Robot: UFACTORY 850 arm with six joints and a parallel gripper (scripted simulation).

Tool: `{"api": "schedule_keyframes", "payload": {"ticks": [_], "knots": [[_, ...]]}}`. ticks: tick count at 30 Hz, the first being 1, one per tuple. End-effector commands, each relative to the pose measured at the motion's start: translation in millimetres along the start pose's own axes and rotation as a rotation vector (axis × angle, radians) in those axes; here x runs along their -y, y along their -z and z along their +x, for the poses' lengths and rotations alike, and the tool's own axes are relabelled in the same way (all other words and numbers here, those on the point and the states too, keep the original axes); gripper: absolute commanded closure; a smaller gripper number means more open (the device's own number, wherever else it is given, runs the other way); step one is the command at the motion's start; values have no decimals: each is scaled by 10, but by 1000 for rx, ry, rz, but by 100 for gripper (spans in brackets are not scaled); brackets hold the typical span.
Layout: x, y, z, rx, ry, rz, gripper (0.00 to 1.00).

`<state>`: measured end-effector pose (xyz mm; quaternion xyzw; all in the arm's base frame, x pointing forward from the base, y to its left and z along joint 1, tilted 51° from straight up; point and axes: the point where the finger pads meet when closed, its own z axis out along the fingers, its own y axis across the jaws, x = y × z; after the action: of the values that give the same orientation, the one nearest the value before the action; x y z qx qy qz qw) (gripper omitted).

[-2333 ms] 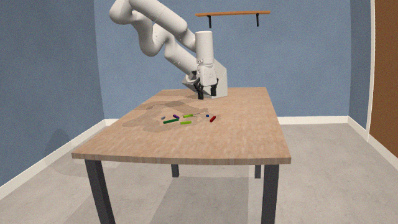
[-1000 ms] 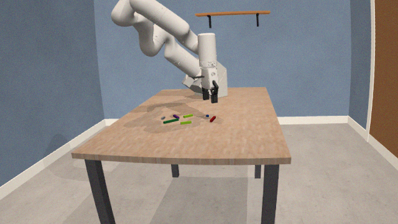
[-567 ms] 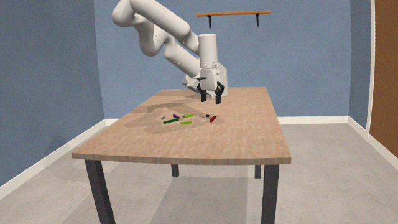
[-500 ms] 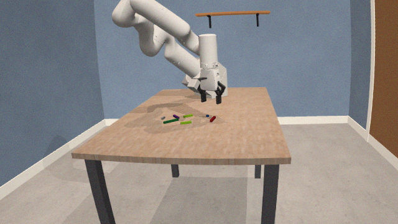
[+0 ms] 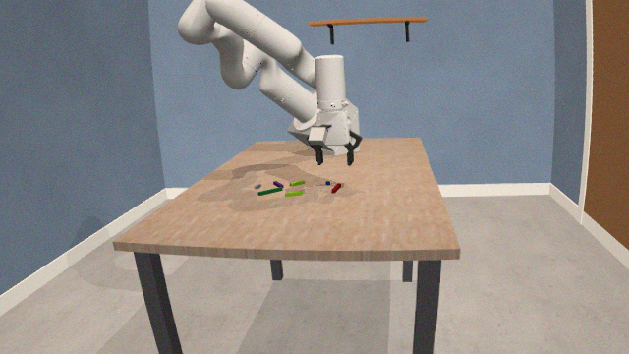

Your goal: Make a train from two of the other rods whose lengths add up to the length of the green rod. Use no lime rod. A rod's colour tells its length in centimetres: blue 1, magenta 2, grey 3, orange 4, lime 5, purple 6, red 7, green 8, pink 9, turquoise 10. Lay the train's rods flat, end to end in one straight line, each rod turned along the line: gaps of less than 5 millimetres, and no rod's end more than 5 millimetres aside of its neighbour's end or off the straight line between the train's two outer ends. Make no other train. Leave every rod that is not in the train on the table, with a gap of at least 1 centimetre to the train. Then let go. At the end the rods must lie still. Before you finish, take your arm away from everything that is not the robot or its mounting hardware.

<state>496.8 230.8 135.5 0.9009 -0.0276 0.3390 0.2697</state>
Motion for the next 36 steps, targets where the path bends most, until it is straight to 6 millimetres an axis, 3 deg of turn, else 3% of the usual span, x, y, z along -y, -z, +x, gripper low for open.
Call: {"api": "schedule_keyframes", "payload": {"ticks": [1,3,4,36], "knots": [[7,3,8,5,21,-3,0],[7,3,8,5,21,-3,0],[7,3,8,5,21,-3,76],[7,3,8,5,21,-3,76]]}}
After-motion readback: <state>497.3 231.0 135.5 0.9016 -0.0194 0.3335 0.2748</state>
